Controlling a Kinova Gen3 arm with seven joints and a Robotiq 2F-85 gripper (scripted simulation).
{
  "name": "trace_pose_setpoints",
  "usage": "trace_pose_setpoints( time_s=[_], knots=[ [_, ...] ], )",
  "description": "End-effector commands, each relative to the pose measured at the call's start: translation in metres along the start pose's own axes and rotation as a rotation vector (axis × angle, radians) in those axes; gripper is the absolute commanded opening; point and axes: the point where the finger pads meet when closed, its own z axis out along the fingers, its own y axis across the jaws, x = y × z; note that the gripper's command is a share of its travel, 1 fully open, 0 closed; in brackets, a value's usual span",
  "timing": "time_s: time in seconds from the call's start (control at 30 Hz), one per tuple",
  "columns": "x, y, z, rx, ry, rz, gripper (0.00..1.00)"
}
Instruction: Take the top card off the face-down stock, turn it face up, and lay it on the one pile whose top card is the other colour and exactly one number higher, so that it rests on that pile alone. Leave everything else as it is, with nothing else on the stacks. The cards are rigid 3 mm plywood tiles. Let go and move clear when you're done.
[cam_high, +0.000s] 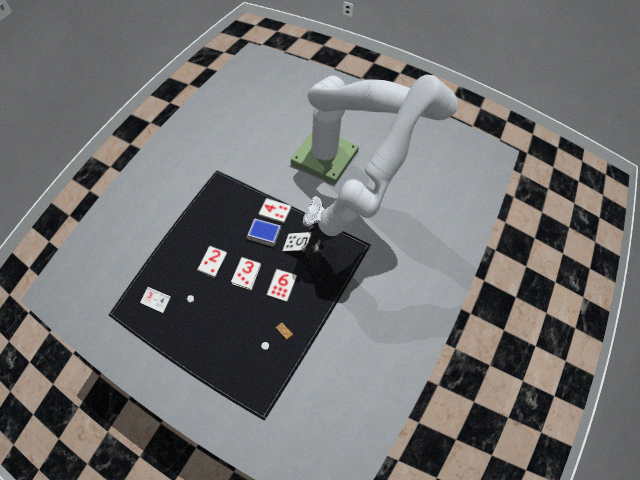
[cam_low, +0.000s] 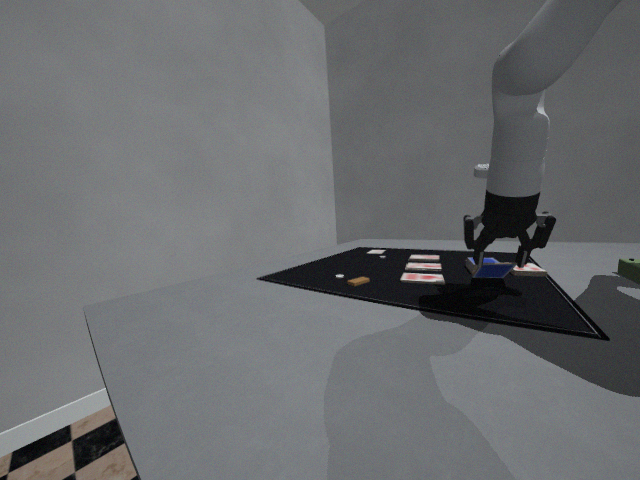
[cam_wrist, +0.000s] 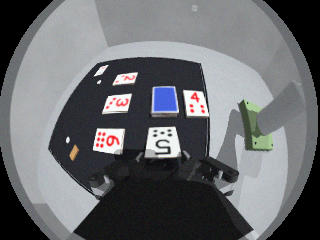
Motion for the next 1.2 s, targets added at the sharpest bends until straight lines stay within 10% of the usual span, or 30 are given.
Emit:
trace_pose_setpoints(
  time_s=[0.0, 1.17],
  knots=[
    [0.0061, -0.0009, -0.0023, -0.003, -0.063, 0.027, 0.71],
    [0.0041, -0.0009, 0.0067, 0.009, -0.508, 0.028, 0.71]
  ],
)
